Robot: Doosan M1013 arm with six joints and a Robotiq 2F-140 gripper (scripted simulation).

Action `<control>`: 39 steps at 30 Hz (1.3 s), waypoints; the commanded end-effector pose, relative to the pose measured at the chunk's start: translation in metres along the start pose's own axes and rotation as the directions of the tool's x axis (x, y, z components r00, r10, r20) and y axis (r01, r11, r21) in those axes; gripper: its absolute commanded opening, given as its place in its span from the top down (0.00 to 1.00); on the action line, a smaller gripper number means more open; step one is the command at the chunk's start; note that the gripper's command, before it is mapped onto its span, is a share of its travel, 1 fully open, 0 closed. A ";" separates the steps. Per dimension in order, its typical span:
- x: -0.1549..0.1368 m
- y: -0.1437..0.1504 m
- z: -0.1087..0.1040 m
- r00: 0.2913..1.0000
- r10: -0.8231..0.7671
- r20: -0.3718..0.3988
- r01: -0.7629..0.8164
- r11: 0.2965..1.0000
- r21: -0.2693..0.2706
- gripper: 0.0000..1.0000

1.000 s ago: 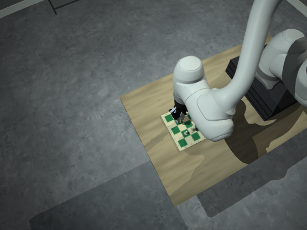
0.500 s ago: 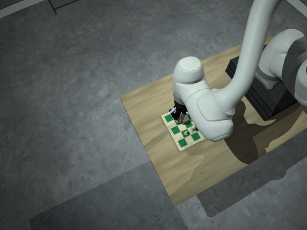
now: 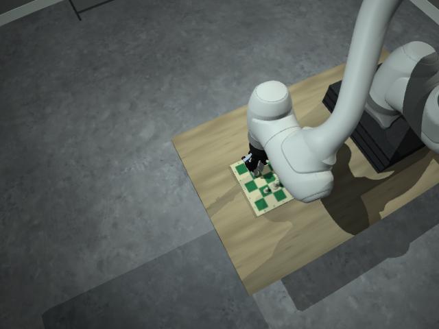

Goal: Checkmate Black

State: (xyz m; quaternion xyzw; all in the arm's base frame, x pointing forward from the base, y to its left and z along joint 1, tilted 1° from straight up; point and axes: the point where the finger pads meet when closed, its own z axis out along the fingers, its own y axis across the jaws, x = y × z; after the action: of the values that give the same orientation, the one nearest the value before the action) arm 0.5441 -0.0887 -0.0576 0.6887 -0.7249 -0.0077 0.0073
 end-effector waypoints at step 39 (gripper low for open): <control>0.000 0.000 0.000 1.000 0.000 0.000 0.000 1.000 0.000 1.00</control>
State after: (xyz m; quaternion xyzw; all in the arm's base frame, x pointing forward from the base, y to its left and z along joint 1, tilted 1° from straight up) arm 0.5442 -0.0887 -0.0575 0.6887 -0.7249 -0.0076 0.0073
